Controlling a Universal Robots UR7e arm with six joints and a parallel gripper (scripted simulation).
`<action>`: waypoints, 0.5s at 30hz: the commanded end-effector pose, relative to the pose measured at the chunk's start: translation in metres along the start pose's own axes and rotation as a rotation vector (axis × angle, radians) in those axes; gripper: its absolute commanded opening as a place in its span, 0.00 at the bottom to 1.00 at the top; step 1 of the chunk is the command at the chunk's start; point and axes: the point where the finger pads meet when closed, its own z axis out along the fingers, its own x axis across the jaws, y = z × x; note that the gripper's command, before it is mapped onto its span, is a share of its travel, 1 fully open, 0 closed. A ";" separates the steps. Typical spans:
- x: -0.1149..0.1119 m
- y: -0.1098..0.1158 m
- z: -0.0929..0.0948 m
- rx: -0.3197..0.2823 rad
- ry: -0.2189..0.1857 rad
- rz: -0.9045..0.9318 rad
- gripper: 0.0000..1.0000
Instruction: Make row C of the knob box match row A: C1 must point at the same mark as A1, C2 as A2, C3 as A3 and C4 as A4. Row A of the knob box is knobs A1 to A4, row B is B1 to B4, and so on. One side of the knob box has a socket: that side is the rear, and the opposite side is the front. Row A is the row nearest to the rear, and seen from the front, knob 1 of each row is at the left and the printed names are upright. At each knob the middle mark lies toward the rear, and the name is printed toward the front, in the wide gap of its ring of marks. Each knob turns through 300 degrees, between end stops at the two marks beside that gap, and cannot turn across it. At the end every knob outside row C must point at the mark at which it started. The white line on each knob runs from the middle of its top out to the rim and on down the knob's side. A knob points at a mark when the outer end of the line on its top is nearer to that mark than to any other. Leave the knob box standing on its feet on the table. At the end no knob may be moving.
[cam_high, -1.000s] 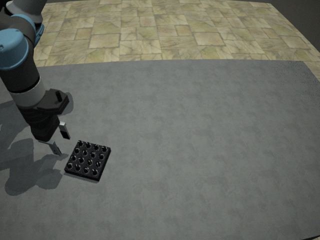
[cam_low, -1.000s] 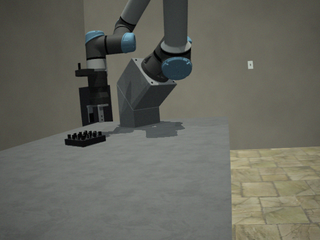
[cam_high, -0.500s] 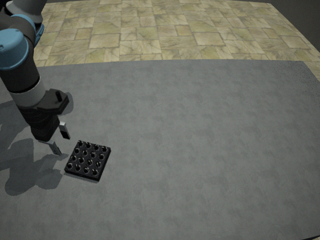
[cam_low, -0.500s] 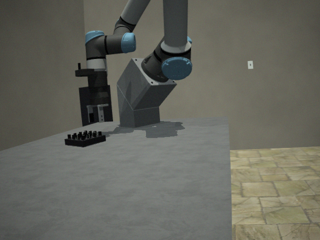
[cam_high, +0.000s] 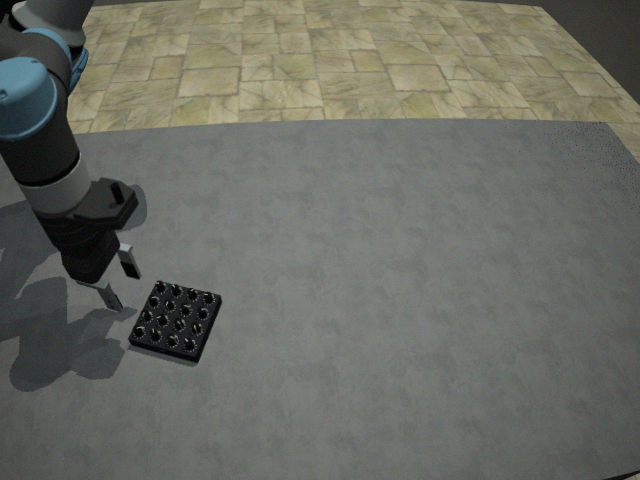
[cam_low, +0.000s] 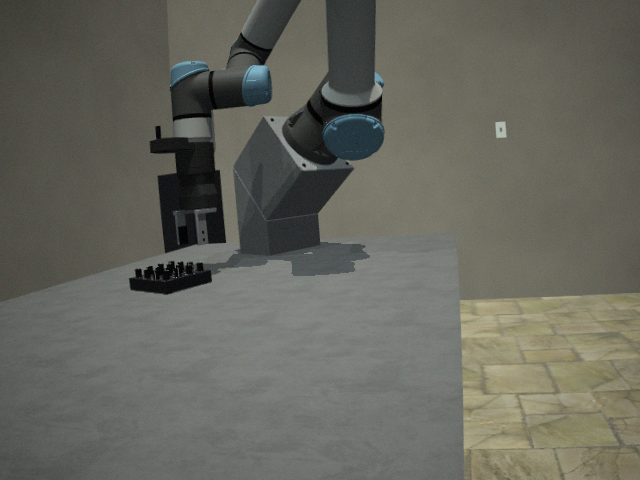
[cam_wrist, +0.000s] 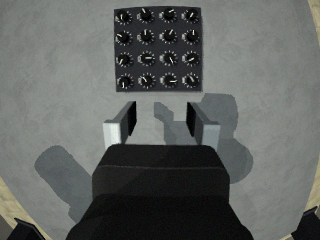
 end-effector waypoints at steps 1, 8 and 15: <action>0.001 -0.005 -0.002 0.002 0.004 0.026 1.00; 0.004 -0.014 -0.003 0.002 0.005 0.133 1.00; 0.006 -0.023 -0.005 0.003 0.007 0.256 1.00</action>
